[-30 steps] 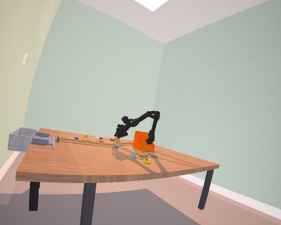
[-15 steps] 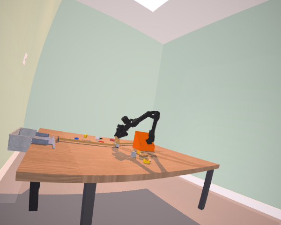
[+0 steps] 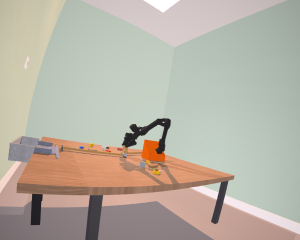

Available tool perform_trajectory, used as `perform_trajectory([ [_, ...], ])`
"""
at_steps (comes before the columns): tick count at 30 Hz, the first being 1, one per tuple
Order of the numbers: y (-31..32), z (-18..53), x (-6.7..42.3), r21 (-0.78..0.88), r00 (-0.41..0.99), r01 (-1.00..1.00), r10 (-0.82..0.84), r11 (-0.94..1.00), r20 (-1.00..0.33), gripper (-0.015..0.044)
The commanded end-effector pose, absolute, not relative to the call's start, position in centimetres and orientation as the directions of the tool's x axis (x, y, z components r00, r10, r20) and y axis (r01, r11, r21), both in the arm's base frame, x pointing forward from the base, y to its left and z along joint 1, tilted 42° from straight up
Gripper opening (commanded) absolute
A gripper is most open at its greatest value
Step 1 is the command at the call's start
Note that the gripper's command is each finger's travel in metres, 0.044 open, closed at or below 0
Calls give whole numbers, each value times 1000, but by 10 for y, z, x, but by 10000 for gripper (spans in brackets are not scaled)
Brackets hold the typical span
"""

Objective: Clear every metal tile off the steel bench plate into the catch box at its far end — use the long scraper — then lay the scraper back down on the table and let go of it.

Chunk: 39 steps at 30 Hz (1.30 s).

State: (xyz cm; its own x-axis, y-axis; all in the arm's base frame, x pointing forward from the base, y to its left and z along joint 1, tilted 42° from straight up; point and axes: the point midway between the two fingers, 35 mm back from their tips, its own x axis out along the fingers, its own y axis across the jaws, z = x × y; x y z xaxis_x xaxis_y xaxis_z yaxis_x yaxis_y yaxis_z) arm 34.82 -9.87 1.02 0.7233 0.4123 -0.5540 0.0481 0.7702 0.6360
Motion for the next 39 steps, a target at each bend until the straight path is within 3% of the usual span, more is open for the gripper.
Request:
perform_trajectory([
  [1, -99, 10, 348, 636, 723, 48, 412, 770, -554, 414],
  [9, -99, 10, 348, 636, 723, 48, 412, 770, -554, 204],
  [25, -99, 10, 348, 636, 723, 48, 412, 770, -554, 97],
  [29, -98, 11, 348, 631, 723, 49, 409, 774, -557, 0],
  [39, -93, 17, 349, 618, 720, 51, 400, 785, -567, 0],
])
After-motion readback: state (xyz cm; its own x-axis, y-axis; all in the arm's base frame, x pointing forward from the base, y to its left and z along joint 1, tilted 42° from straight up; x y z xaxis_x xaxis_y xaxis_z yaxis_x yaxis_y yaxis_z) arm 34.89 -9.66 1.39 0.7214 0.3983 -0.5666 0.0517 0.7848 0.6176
